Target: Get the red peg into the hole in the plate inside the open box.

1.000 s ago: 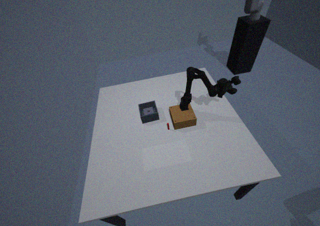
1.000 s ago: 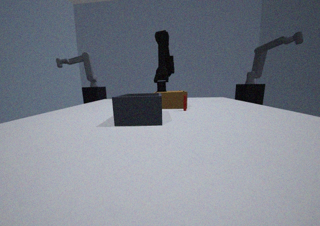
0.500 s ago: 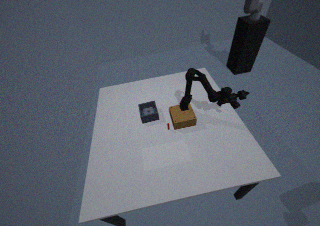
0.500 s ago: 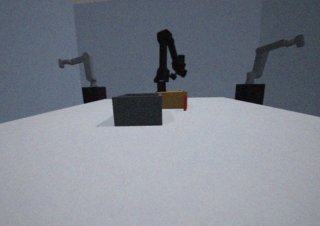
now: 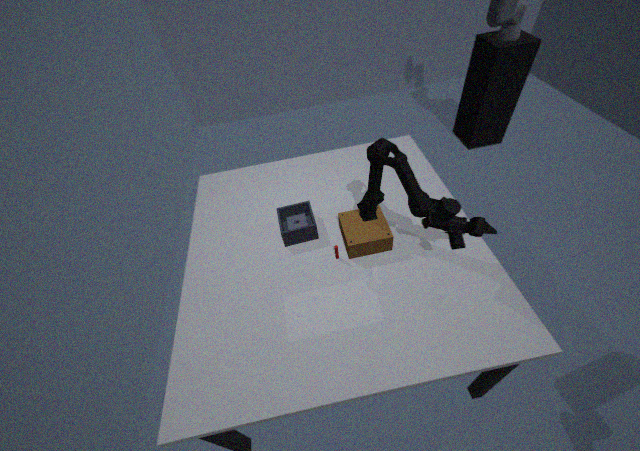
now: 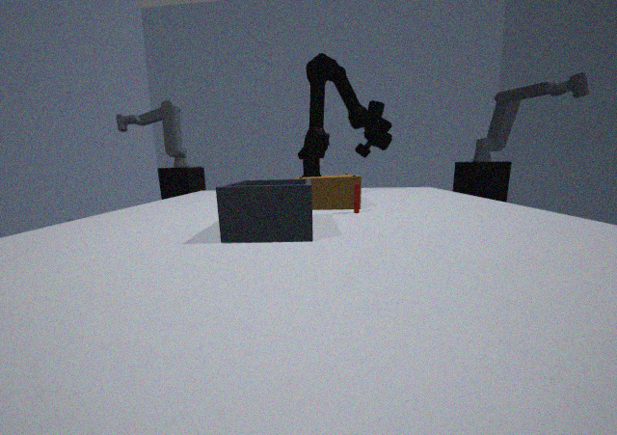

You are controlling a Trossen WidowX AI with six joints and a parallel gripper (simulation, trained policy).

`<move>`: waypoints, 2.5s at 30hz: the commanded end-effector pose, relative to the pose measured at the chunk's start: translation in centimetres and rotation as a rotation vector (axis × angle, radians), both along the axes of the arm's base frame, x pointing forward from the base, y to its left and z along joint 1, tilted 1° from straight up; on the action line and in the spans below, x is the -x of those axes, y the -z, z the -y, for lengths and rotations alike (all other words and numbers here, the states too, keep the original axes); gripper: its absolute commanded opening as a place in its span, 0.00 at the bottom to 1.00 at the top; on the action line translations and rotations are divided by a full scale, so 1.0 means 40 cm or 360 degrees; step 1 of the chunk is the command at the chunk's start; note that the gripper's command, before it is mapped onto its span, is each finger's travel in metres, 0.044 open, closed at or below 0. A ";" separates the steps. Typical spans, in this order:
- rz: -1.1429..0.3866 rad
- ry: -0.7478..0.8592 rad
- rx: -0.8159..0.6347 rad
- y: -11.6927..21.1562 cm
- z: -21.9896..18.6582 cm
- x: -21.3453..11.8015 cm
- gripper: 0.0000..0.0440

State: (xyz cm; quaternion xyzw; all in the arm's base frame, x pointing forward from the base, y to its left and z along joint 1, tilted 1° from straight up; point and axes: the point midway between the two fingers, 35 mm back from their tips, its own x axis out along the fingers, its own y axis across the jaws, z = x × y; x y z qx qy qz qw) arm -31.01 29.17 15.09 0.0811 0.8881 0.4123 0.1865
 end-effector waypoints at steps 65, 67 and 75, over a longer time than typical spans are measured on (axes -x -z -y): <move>0.1573 0.1847 0.1342 0.031 0.306 -1.345 1.00; 0.1558 0.1836 0.1421 0.044 0.324 -1.340 1.00; 0.1460 0.1791 0.1738 0.111 0.387 -1.305 1.00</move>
